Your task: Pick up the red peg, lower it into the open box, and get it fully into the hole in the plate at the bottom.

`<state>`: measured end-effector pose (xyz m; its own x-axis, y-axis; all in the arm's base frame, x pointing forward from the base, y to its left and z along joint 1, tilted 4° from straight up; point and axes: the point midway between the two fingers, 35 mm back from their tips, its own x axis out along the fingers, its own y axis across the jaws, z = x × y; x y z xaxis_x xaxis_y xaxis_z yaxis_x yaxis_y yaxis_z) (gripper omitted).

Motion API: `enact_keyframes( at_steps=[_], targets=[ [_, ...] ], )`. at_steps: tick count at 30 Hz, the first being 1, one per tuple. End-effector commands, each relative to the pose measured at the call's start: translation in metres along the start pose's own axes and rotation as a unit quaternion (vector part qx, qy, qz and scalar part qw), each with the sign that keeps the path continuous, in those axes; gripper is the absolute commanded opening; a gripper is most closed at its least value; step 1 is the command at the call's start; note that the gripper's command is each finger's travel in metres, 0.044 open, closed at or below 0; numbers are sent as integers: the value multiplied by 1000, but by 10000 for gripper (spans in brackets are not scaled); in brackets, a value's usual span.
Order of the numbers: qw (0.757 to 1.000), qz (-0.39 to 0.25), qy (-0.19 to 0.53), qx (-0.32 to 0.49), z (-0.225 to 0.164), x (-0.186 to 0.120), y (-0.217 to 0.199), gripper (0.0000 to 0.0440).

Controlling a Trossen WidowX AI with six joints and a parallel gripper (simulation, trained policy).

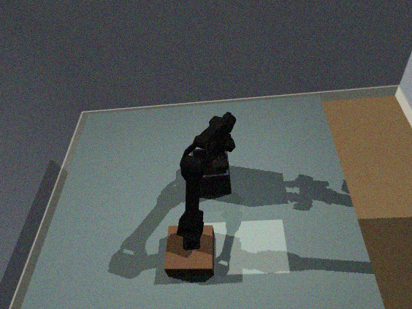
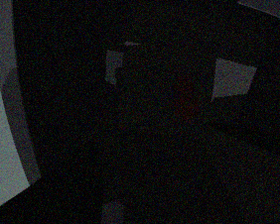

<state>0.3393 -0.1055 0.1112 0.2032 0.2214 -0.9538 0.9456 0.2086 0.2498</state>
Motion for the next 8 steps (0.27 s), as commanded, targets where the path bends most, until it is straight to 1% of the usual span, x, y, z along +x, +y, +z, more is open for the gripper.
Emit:
enact_keyframes(
  at_steps=[1, 6, 8],
  targets=[
    [1000, 17, 6, -3, 2, -10, 5, 233],
    [999, 38, 9, -6, 6, -22, 12, 238],
    [999, 45, 10, -9, 8, -28, 14, 217]
  ],
)
